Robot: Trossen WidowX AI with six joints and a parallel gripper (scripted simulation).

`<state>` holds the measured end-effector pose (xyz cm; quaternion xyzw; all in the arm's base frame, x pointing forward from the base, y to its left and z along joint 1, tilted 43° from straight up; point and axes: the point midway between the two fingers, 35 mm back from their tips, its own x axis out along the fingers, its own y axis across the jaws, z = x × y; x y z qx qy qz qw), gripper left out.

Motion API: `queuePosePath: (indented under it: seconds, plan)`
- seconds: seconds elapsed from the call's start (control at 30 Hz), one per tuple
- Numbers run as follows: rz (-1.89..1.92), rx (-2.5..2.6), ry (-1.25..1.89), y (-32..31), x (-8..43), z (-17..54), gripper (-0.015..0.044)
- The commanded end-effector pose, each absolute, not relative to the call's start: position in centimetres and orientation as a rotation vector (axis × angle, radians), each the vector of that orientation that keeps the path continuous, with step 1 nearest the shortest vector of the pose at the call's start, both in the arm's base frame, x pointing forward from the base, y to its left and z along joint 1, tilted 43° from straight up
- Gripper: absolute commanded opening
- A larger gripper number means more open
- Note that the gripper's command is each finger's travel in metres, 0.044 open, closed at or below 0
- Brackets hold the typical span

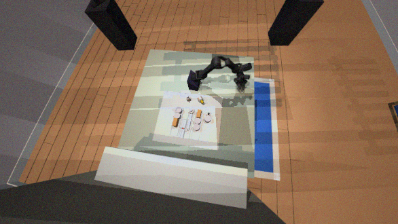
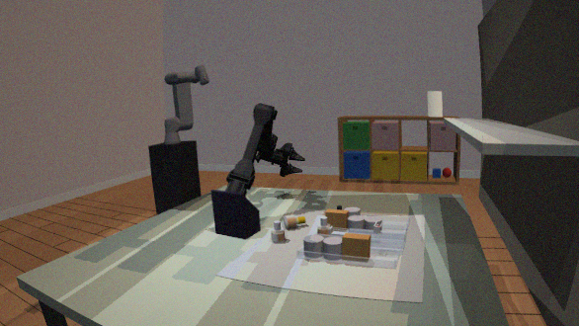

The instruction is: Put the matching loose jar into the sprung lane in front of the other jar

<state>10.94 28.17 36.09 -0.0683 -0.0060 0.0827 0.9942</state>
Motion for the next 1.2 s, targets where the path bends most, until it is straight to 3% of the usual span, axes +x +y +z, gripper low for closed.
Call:
queuePosePath:
  seconds: [0.0, 0.13, 0.53, 0.87, 1.17]
  plan:
    - [0.165, -0.14, -0.012, 28.2, 11.0, 36.1, 0.0426]
    - [0.139, -0.205, -0.014, 28.2, 13.4, 35.4, 0.044]
    - [-0.014, -0.465, 0.093, 23.8, 27.1, 30.9, 0.044]
    - [-0.121, -0.556, 0.291, 14.6, 36.0, 25.9, 0.044]
    - [-0.183, -0.542, 0.533, 3.6, 39.7, 20.2, 0.044]
